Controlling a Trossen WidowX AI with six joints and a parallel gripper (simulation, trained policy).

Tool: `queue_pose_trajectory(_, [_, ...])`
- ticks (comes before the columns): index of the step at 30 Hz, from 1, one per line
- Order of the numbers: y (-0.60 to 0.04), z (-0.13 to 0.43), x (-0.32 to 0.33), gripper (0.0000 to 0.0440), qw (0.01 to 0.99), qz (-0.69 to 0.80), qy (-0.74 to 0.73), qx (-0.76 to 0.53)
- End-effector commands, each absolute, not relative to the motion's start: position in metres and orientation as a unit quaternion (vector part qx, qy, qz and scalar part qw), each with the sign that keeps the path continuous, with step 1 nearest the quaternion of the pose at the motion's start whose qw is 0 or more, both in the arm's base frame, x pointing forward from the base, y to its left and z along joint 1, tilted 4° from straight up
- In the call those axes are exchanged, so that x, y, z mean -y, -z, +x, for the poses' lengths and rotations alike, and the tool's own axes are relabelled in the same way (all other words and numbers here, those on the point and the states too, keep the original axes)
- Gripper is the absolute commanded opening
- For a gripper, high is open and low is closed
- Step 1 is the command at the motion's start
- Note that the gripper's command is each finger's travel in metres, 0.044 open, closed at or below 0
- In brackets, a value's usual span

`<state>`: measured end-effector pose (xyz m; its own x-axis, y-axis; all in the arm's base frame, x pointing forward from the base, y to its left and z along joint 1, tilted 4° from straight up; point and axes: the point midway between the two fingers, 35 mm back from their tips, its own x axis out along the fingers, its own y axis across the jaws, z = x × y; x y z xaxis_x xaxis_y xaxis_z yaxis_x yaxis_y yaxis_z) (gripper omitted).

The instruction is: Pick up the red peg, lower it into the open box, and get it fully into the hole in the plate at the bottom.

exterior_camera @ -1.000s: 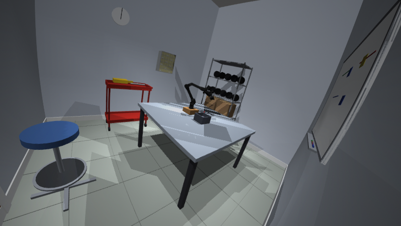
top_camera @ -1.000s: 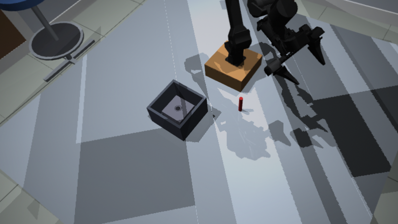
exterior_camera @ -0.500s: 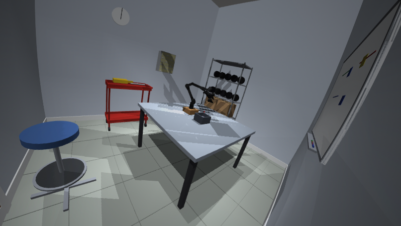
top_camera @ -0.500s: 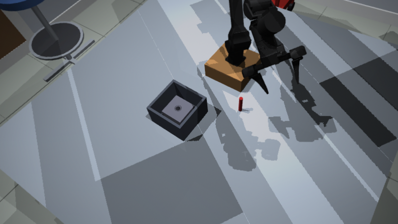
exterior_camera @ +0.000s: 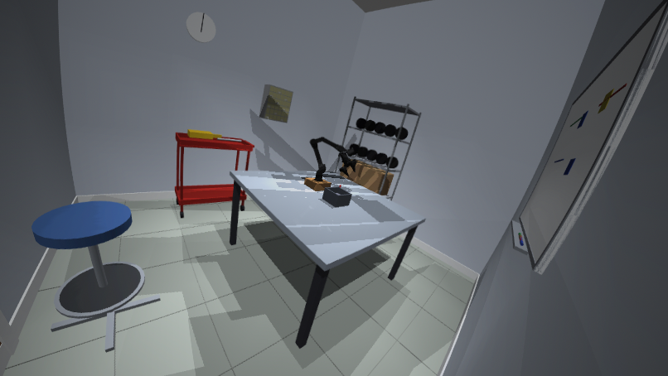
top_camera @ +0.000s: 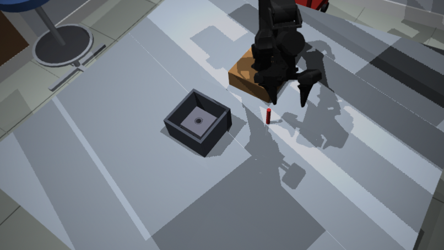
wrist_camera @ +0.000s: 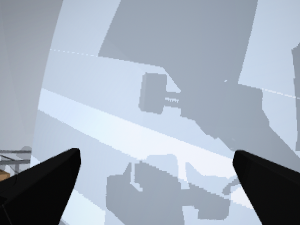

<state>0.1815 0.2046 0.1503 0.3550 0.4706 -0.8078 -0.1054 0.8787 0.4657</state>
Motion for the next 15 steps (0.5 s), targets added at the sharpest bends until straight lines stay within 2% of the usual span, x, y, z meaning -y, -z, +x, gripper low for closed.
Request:
queue_pose_trajectory(1, [-0.136,0.183,-0.19,0.044,0.797,0.184,-0.114,-0.564])
queue_pose_trajectory(15, [-0.088,0.174,-0.145,0.044,0.739,0.223,0.108,-0.627])
